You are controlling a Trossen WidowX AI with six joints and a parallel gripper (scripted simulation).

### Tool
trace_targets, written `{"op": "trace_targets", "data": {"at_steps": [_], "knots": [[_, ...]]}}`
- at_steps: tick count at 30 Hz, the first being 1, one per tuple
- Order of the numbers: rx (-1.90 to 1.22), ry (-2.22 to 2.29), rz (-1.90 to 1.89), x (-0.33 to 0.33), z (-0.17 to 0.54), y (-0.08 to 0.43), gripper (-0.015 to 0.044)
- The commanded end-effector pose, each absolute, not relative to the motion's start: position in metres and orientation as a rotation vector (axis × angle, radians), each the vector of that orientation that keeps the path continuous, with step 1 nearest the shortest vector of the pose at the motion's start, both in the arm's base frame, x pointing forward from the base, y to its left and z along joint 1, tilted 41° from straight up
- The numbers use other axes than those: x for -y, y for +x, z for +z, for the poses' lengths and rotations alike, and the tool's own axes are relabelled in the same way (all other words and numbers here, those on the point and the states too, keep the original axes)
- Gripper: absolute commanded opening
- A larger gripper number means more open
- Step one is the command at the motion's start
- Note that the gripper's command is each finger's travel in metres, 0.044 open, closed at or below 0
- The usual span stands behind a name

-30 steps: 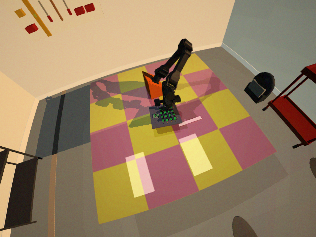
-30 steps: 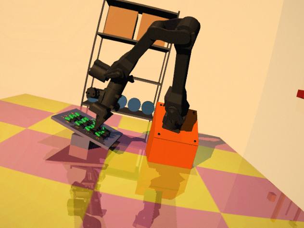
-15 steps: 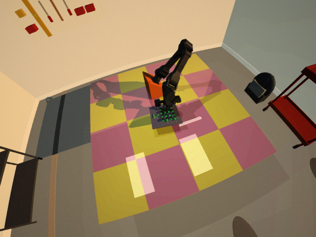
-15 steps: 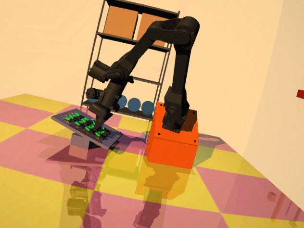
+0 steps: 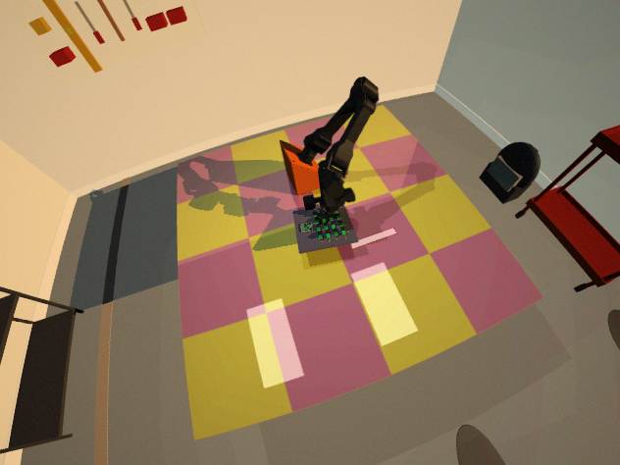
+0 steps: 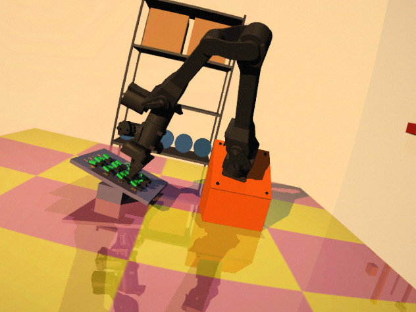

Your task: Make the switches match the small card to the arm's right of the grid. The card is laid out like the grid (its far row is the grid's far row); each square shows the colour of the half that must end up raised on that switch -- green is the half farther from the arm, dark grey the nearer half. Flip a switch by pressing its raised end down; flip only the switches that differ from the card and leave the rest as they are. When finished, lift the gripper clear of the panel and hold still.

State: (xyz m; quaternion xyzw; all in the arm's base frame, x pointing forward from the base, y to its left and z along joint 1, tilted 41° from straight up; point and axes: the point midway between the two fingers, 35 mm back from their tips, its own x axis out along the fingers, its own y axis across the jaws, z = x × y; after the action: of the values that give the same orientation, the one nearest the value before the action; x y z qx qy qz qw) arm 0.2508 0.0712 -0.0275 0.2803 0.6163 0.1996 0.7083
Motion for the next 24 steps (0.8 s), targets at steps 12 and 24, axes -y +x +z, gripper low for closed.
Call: {"op": "trace_targets", "data": {"at_steps": [12, 24], "knots": [[-1.392, 0.616, 0.447, -0.031, 0.019, 0.244, 0.0], [-1.394, 0.619, 0.449, -0.055, 0.038, 0.224, 0.0]]}}
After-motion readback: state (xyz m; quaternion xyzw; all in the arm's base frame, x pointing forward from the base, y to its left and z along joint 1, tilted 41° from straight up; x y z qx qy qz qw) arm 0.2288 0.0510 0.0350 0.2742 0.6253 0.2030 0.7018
